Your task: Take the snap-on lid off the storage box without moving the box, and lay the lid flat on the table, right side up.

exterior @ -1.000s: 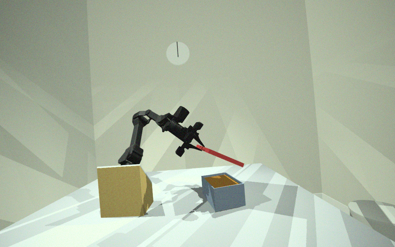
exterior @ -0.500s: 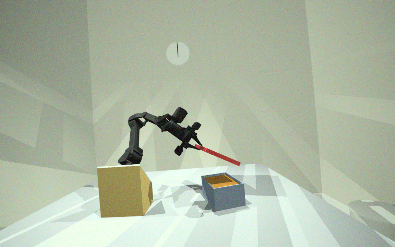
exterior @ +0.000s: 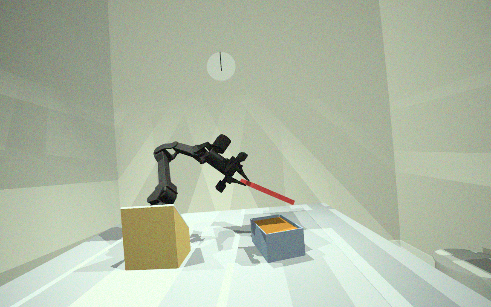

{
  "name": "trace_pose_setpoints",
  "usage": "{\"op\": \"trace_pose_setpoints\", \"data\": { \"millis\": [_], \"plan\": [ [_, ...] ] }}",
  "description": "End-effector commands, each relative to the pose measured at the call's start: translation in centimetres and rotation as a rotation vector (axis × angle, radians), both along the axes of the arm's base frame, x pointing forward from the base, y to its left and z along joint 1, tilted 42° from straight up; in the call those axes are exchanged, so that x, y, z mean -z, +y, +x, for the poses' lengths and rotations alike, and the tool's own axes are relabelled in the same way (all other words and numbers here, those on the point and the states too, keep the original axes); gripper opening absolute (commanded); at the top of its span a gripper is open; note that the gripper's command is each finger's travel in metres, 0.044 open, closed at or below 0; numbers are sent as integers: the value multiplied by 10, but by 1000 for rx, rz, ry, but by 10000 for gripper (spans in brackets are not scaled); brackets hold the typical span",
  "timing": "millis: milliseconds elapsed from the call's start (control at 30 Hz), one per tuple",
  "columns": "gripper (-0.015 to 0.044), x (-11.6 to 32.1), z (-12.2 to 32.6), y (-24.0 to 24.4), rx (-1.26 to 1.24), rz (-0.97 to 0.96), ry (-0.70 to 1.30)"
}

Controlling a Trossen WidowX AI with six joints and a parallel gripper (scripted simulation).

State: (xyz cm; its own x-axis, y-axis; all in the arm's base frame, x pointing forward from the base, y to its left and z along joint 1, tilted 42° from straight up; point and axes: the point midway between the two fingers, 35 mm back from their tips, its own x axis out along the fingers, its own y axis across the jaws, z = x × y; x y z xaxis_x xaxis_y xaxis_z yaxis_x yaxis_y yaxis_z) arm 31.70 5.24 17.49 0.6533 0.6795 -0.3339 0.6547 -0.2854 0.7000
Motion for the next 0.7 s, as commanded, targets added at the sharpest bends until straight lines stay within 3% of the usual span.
{"op": "trace_pose_setpoints", "data": {
  "millis": [0,667],
  "plan": [
    [0,-5,-2,3,11,-1,-1],
    [0,-30,-20,29,10,1,-1]
  ]
}}
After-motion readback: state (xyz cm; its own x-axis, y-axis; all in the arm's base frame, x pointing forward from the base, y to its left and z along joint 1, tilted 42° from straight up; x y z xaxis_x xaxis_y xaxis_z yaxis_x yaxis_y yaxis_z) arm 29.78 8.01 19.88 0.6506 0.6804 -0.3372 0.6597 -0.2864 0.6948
